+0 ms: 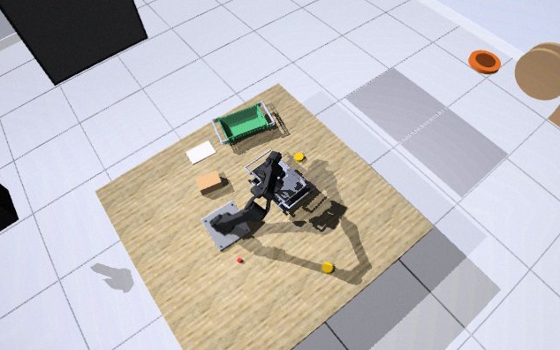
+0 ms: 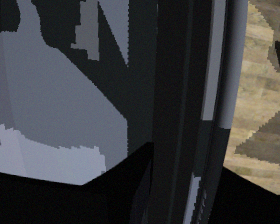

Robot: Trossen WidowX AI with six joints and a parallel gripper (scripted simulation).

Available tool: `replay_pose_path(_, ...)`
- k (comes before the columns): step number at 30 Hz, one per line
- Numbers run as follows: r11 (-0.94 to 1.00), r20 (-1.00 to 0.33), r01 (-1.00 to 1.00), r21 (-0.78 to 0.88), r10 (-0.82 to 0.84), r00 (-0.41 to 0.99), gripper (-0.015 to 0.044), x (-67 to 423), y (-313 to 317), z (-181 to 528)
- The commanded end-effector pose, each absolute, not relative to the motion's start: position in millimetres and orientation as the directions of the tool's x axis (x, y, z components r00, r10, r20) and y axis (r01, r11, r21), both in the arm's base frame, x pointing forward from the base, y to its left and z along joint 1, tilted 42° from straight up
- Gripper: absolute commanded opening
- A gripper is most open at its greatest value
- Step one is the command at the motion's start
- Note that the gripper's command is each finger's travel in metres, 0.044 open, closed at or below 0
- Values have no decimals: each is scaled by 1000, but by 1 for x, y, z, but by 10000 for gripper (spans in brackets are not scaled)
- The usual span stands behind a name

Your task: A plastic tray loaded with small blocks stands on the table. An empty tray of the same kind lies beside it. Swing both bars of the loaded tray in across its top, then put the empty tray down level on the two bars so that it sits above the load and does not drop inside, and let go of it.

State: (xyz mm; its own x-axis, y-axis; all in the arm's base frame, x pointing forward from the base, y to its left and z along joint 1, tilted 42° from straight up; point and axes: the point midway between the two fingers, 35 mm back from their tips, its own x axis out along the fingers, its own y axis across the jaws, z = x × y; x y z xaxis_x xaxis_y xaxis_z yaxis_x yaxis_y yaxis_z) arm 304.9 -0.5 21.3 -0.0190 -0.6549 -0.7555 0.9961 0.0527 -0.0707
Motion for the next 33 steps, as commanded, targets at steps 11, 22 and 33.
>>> replay_pose_path(11, 50, -754, 996, -77, -656, -25, 0, 303, -4, 19)
replay_pose_path(22, 43, -752, 995, -90, -658, -39, 0, 299, -11, 13)
replay_pose_path(33, 43, -752, 995, -90, -658, -39, 0, 299, -11, 13)
